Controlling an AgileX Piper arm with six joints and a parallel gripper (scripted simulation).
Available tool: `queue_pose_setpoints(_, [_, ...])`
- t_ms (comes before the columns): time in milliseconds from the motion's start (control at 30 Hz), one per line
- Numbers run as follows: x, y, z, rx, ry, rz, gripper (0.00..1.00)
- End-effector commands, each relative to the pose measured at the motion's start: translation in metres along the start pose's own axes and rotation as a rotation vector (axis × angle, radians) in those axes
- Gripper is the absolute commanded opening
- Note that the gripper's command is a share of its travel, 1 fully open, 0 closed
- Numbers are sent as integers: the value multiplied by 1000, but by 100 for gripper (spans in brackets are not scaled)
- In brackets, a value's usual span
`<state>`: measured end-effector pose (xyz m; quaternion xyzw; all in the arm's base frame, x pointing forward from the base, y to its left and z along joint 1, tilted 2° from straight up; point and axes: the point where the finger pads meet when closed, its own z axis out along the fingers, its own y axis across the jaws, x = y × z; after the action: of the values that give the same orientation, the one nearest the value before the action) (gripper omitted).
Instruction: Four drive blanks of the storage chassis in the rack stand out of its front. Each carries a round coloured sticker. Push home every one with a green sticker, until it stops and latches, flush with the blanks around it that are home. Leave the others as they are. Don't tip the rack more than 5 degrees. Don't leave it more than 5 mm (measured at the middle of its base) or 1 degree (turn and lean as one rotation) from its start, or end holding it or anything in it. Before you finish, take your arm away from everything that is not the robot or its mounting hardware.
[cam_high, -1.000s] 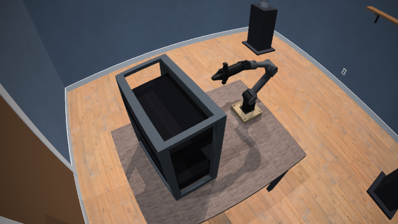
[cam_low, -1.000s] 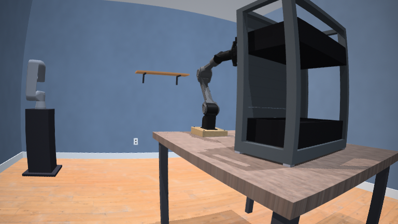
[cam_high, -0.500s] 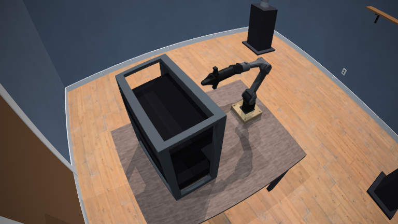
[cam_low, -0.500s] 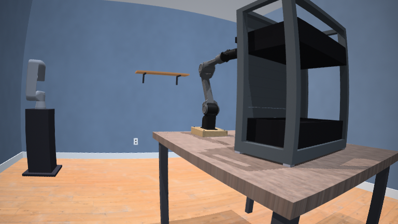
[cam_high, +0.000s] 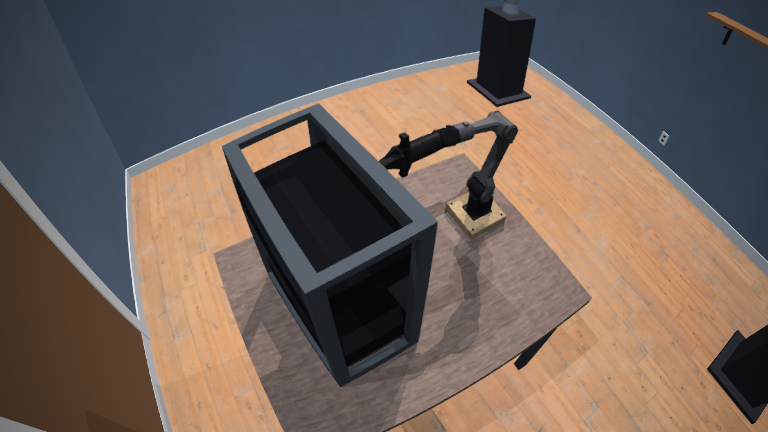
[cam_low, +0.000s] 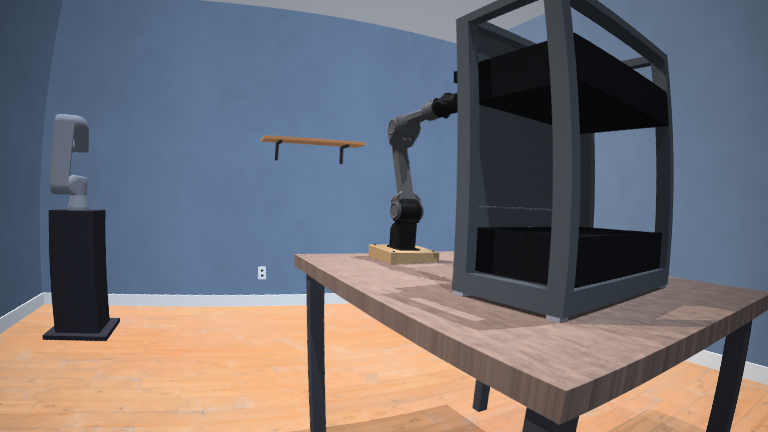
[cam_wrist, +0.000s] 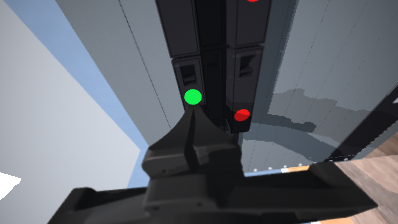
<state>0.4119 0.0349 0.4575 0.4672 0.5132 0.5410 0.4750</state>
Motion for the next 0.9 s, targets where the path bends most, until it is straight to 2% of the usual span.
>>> queue_pose_setpoints(0, [0,1,0,-2,1,0,0])
queue_pose_setpoints(867, [0,1,12,-2,1,0,0])
